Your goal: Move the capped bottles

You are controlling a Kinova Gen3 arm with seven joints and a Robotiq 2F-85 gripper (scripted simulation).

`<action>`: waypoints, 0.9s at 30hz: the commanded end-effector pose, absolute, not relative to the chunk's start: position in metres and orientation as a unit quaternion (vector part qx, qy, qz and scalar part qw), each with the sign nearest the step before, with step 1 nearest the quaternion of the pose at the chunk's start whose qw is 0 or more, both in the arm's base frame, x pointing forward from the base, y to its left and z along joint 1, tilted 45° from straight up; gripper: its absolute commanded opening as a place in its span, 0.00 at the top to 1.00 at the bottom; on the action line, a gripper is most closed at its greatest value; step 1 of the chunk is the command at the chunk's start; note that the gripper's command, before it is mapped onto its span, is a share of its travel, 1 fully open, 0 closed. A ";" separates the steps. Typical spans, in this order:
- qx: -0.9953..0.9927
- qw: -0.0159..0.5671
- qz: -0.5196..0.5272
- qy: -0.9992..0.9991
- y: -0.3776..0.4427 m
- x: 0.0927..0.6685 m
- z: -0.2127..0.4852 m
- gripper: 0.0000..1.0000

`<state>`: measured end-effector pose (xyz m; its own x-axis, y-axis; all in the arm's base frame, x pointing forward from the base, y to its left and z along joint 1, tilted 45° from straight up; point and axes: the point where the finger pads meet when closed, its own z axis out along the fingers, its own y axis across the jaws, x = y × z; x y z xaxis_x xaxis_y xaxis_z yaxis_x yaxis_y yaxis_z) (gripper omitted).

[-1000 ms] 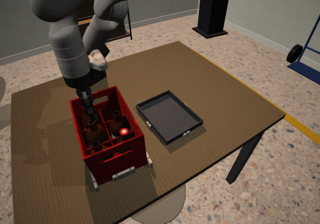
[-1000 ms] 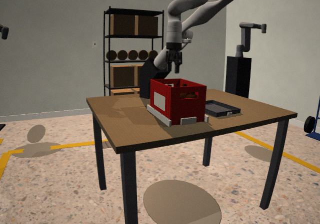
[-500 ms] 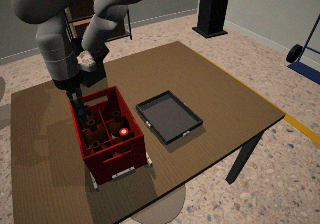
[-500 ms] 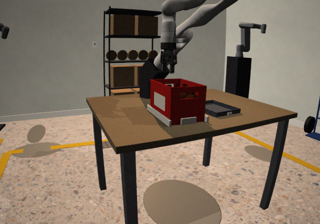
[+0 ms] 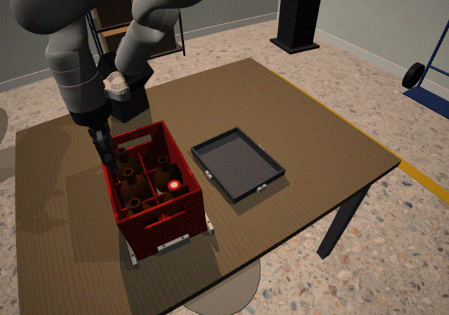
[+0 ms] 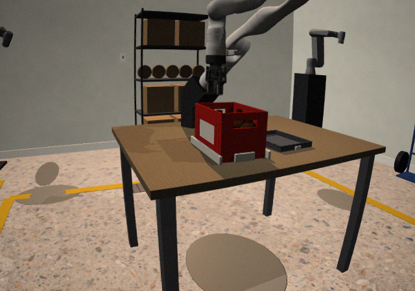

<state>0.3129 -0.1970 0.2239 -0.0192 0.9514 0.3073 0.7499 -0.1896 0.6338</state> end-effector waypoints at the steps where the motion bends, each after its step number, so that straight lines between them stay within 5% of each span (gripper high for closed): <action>1: 0.683 0.147 0.354 0.622 -0.201 0.314 0.224 0.00; 27: 0.683 0.147 0.354 0.622 -0.203 0.316 0.226 0.00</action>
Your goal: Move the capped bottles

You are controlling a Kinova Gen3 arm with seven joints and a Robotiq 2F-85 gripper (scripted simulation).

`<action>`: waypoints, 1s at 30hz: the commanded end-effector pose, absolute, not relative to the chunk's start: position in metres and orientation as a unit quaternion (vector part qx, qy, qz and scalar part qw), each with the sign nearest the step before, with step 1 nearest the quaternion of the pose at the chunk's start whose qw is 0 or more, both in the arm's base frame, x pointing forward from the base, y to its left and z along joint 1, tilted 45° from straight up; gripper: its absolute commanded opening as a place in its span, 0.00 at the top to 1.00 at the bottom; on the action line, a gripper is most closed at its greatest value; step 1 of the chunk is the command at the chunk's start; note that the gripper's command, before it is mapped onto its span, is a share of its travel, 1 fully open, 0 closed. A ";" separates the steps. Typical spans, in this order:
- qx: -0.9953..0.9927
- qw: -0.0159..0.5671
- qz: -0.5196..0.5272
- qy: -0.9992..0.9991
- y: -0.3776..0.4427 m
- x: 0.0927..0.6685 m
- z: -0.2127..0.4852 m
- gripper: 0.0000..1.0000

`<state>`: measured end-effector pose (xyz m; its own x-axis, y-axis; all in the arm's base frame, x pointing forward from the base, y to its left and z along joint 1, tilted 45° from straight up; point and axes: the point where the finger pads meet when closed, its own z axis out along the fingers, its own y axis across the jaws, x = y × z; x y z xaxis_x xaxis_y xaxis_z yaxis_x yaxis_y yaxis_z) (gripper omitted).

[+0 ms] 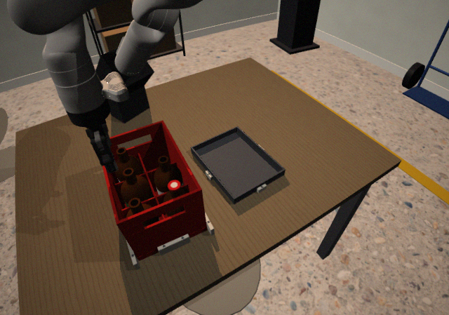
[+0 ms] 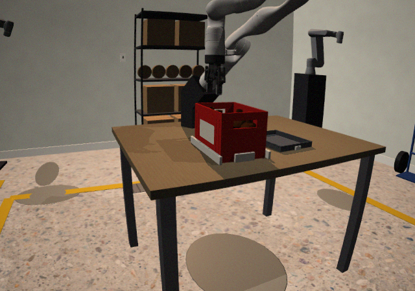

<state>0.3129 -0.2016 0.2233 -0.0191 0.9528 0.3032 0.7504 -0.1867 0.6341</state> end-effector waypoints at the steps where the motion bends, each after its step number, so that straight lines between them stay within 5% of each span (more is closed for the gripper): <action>1: 0.683 0.147 0.354 0.622 -0.203 0.316 0.226 0.00; 30: 0.684 0.145 0.352 0.622 -0.202 0.314 0.224 0.00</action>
